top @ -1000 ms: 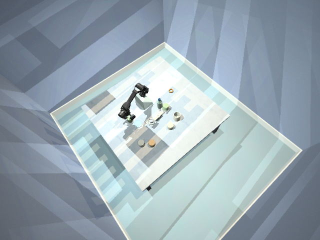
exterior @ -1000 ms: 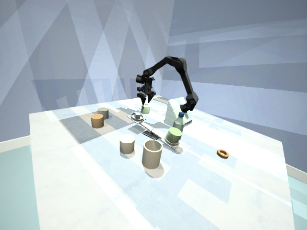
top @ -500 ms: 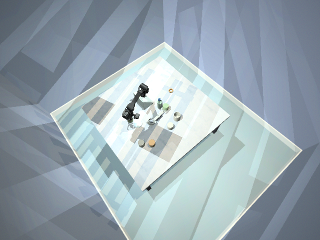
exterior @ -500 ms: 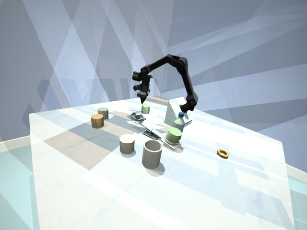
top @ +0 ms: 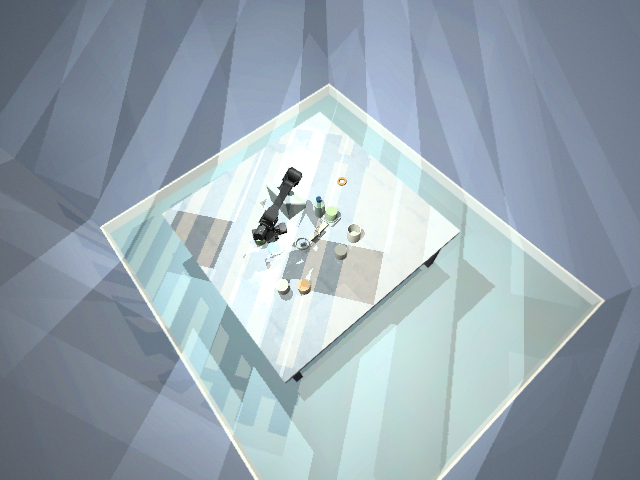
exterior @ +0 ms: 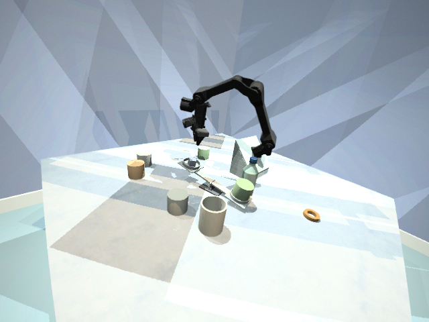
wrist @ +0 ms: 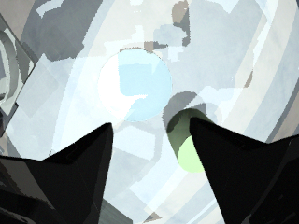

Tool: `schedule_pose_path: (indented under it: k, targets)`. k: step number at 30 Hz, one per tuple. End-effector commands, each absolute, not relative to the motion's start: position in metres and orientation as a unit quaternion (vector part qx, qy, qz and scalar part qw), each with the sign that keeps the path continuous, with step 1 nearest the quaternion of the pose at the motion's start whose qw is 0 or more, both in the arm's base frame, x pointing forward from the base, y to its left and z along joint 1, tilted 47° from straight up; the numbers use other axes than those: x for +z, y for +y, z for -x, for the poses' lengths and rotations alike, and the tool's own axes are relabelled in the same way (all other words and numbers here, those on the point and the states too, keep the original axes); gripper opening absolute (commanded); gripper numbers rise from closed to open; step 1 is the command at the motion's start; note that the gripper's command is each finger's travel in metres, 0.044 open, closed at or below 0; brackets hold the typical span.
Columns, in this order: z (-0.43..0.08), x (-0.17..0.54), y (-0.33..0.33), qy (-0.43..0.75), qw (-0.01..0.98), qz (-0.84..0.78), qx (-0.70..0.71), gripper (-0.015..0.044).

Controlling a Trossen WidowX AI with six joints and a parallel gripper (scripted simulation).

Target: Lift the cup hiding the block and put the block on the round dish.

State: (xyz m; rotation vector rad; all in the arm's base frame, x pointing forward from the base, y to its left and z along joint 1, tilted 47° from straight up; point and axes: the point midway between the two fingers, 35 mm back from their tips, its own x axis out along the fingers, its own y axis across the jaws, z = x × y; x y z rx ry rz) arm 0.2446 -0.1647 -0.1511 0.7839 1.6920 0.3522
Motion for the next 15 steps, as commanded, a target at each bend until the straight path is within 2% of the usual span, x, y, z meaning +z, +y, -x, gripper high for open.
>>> schedule_pose_path:
  k: [1, 15]
  targets:
    - [-0.257, -0.143, -0.160, 0.711, 0.605, -0.297, 0.198, 0.0260]
    - [-0.296, -0.114, -0.136, 0.642, 0.658, -0.150, 0.363, 0.0260]
